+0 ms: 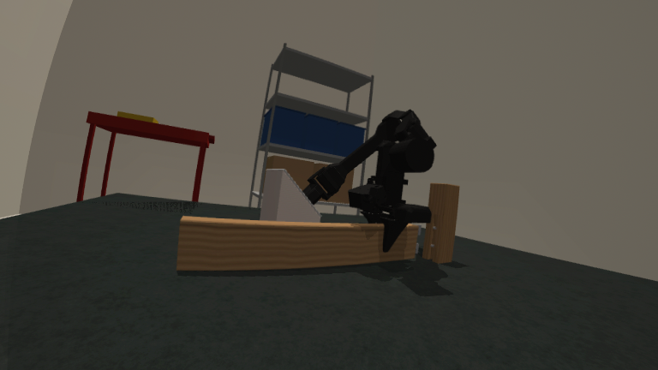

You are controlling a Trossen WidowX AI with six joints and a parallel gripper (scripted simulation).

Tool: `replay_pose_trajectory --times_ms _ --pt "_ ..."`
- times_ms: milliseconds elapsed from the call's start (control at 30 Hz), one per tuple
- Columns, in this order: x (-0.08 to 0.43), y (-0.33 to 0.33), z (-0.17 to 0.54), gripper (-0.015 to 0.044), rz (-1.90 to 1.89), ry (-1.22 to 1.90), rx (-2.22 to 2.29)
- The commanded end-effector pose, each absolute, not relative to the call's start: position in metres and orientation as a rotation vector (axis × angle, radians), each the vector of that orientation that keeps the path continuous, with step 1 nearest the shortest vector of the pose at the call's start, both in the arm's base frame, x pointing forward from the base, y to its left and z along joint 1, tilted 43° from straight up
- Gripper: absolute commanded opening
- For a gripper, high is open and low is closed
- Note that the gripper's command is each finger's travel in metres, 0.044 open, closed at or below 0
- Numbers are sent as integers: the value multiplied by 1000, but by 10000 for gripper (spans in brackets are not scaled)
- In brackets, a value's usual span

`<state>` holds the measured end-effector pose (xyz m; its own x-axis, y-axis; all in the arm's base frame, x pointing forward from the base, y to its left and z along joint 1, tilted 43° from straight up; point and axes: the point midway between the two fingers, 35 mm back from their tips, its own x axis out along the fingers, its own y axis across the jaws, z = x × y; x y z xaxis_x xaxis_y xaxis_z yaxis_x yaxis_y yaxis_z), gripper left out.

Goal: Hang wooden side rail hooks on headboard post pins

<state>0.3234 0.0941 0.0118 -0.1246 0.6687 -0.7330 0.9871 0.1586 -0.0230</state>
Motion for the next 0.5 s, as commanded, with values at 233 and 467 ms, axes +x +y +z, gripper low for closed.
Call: replay_pose_trajectory --times_ms 233,467 --pt "329 88 18 0 -695 1837 1580" --pt "329 87 19 0 -695 1837 1580"
